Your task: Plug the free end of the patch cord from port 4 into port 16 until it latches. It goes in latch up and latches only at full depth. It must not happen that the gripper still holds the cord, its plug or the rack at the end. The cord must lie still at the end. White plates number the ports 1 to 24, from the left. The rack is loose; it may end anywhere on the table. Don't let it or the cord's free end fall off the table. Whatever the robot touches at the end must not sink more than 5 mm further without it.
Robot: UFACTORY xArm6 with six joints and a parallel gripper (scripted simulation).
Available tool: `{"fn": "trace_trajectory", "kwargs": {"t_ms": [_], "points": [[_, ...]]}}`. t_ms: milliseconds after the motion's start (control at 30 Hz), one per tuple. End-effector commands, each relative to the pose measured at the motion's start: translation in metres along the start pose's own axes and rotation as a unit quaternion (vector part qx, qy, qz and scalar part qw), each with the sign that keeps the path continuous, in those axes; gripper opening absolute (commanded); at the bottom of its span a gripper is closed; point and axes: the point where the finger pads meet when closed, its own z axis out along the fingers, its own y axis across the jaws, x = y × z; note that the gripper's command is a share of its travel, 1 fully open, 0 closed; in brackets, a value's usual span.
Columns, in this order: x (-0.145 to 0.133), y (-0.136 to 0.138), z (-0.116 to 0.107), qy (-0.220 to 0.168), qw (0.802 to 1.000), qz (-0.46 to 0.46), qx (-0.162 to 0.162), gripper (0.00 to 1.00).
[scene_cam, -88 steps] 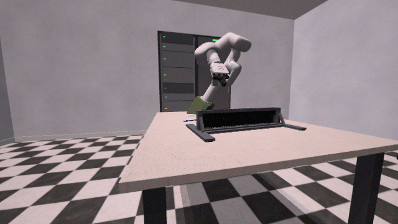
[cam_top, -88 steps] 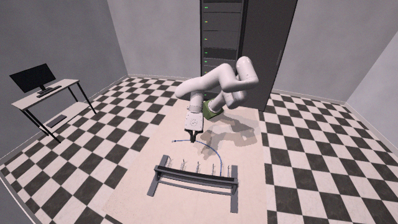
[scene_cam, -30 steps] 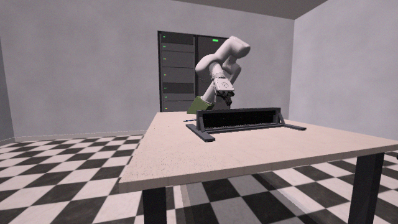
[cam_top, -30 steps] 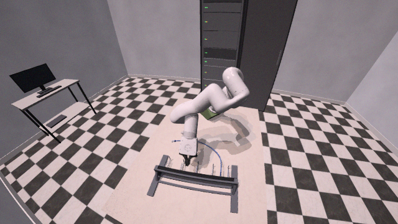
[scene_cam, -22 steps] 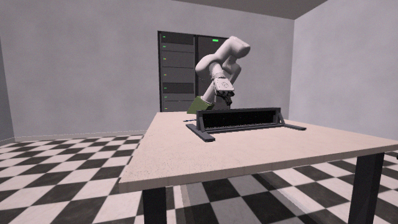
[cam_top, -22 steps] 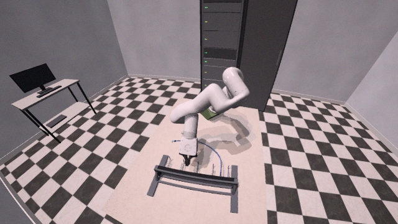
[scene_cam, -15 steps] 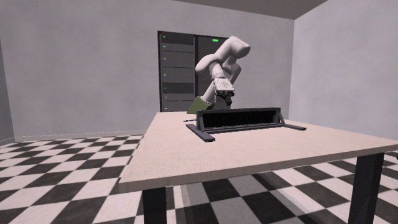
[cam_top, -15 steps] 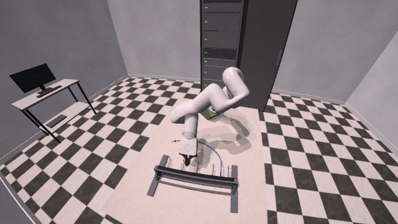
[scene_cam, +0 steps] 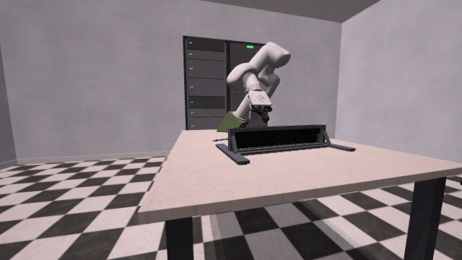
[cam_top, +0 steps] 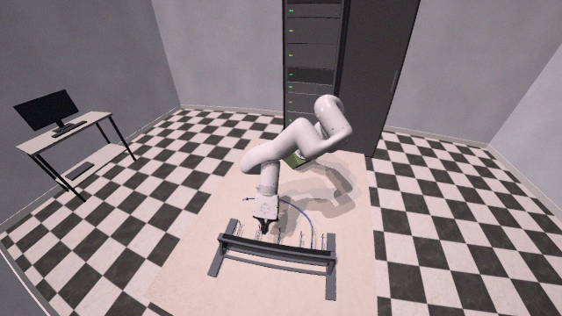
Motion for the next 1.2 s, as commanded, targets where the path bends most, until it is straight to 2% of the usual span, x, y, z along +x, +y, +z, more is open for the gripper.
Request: {"fn": "trace_trajectory", "kwargs": {"t_ms": [0, 200, 300, 433, 667, 733, 967, 1167], "points": [[-0.001, 0.0, -0.001, -0.001, 1.0, -0.001, 0.0, 0.0], [-0.001, 0.0, -0.002, -0.001, 1.0, -0.001, 0.0, 0.0], [-0.001, 0.0, -0.01, -0.001, 1.0, -0.001, 0.0, 0.0], [-0.001, 0.0, -0.033, -0.001, 1.0, -0.001, 0.0, 0.0], [-0.001, 0.0, -0.091, -0.001, 1.0, -0.001, 0.0, 0.0], [-0.001, 0.0, -0.091, -0.001, 1.0, -0.001, 0.0, 0.0], [-0.001, 0.0, -0.133, -0.001, 1.0, -0.001, 0.0, 0.0], [-0.001, 0.0, -0.141, -0.001, 1.0, -0.001, 0.0, 0.0]]}}
